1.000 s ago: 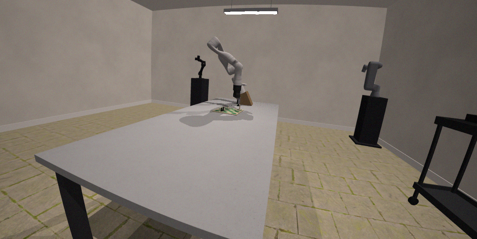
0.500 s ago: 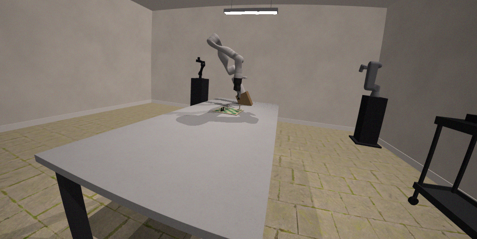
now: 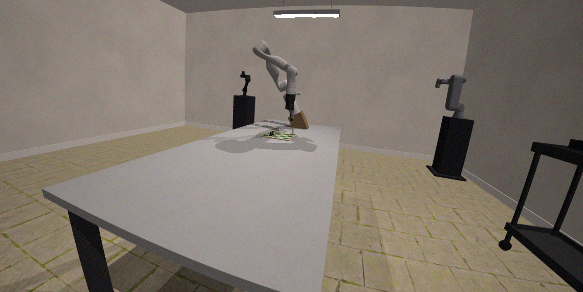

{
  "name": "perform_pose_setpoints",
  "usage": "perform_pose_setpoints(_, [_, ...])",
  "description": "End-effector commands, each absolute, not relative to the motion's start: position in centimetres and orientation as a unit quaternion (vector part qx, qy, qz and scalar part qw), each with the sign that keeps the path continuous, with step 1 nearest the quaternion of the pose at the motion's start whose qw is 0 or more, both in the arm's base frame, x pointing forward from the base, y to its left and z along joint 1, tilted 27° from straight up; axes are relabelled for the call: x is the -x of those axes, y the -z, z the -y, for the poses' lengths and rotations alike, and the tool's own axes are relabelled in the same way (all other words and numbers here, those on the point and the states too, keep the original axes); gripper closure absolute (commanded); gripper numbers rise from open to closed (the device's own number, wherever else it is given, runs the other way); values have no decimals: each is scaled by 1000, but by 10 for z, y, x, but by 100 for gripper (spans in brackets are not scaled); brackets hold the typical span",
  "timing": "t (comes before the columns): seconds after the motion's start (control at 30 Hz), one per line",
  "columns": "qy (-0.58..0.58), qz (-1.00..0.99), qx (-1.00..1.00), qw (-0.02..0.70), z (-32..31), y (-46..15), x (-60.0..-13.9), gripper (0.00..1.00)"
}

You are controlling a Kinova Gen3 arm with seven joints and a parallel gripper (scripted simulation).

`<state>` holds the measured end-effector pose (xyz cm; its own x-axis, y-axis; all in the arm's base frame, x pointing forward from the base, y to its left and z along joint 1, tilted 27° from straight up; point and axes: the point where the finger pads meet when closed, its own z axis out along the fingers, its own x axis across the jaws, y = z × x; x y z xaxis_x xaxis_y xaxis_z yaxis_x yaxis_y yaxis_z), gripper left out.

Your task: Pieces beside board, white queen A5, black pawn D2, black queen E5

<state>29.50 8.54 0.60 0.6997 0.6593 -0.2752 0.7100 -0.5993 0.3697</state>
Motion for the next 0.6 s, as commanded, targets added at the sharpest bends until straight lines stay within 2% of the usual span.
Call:
perform_pose_setpoints(0.0, [54, -384, -893, 230, -88, -6, -298, 100])
perform_pose_setpoints(0.17, [52, -387, -892, 228, -100, -4, -320, 100])
perform_pose_setpoints(0.33, [49, -393, -890, 226, -121, -2, -365, 100])
perform_pose_setpoints(0.4, [49, -393, -890, 226, -121, -2, -365, 100])
perform_pose_setpoints(0.57, [49, -398, -888, 226, -137, -2, -422, 100])
